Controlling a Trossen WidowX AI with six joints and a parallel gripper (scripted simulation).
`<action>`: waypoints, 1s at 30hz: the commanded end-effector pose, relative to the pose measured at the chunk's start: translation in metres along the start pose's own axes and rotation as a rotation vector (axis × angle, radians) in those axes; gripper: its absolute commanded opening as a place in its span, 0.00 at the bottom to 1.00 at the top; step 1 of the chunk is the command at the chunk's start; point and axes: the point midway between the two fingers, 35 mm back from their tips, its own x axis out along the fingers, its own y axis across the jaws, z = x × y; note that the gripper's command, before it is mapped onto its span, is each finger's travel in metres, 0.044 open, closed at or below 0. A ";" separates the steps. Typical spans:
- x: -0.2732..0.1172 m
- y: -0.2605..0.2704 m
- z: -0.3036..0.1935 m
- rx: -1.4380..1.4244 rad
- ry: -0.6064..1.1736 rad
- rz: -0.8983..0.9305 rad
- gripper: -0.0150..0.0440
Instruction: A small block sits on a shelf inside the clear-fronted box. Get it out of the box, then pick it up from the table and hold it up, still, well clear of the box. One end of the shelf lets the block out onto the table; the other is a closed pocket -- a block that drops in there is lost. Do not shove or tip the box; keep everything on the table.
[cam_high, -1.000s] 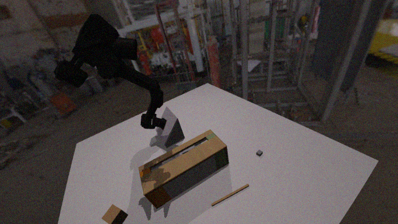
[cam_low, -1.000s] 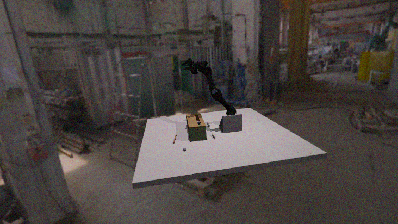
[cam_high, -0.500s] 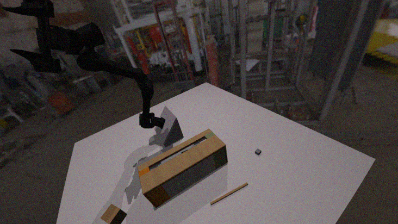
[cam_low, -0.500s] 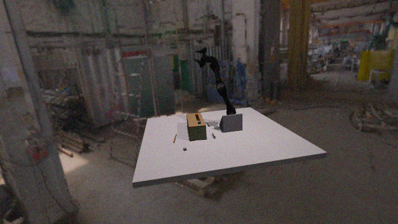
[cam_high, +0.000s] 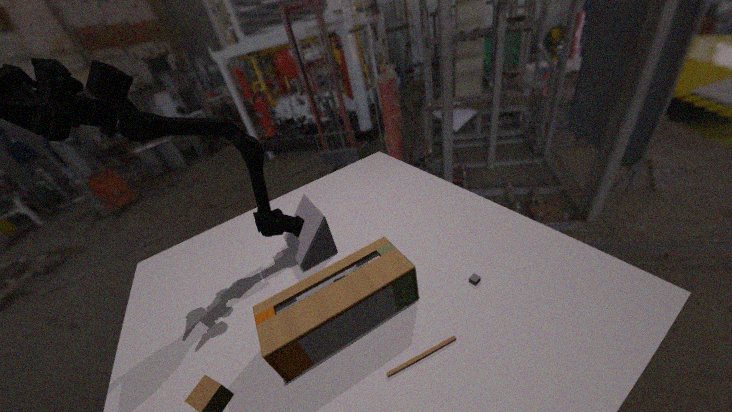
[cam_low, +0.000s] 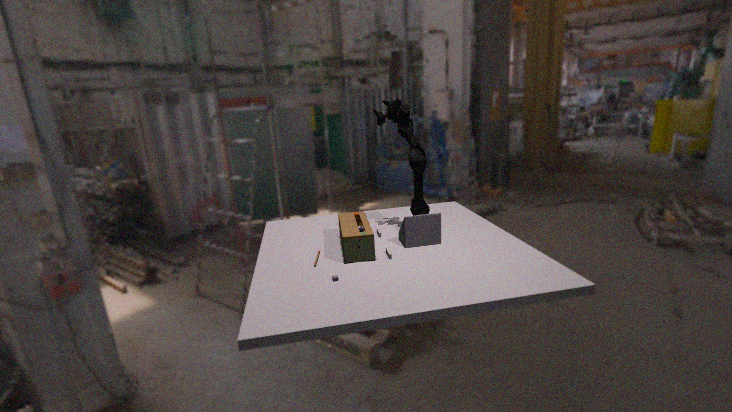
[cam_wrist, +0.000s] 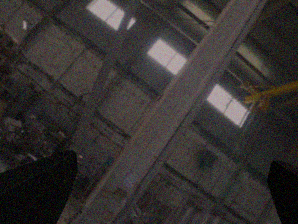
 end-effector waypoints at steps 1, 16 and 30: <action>-0.002 -0.017 -0.066 0.320 0.090 -0.050 0.93; -0.004 0.082 -0.273 1.522 0.534 -0.134 0.93; -0.037 0.319 -0.300 2.187 1.324 -0.097 0.93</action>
